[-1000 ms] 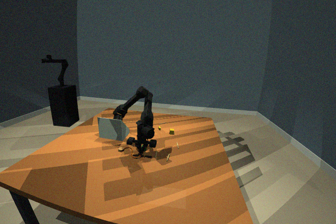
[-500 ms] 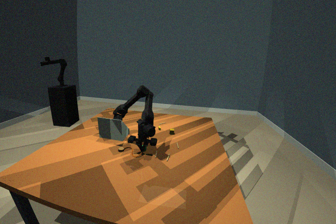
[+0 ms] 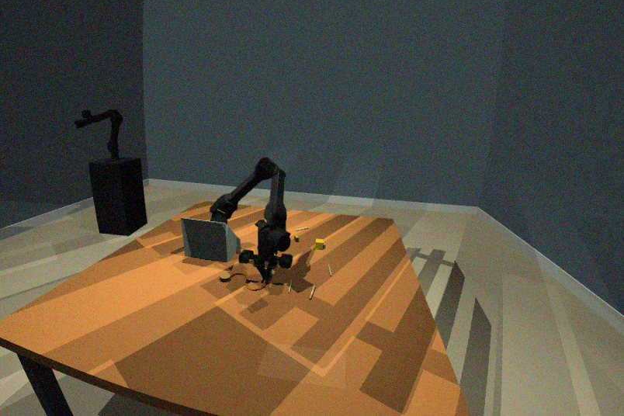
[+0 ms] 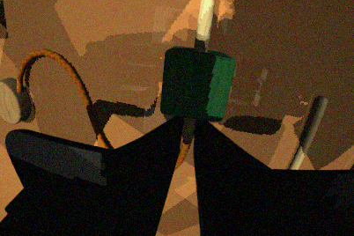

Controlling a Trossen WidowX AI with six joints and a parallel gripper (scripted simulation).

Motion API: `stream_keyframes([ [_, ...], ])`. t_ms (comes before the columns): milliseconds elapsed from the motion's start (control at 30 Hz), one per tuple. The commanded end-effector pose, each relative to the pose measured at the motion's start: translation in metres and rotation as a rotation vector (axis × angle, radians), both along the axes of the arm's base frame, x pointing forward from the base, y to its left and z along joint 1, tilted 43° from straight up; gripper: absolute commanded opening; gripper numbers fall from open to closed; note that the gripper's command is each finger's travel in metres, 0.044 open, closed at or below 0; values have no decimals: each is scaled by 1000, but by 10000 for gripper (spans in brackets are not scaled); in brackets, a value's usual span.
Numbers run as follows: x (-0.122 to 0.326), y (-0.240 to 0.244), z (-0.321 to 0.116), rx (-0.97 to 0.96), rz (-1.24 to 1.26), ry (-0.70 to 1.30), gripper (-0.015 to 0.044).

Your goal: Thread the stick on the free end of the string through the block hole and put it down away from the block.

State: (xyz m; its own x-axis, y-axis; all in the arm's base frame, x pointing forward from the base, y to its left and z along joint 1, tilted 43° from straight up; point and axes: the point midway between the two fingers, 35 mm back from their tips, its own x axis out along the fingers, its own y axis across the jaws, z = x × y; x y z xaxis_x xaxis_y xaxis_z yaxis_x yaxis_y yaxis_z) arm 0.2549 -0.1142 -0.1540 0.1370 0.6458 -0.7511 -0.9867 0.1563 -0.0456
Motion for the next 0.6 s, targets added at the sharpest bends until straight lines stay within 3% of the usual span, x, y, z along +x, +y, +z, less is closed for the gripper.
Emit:
stream_keyframes([
  [0, 0, -1, -1, 0, -1, 0, 105],
  [167, -1, -8, 6, -1, -2, 1, 120],
  [333, -12, -53, 56, -2, -2, 3, 120],
  [567, -11, -53, 56, 3, -63, 37, 120],
])
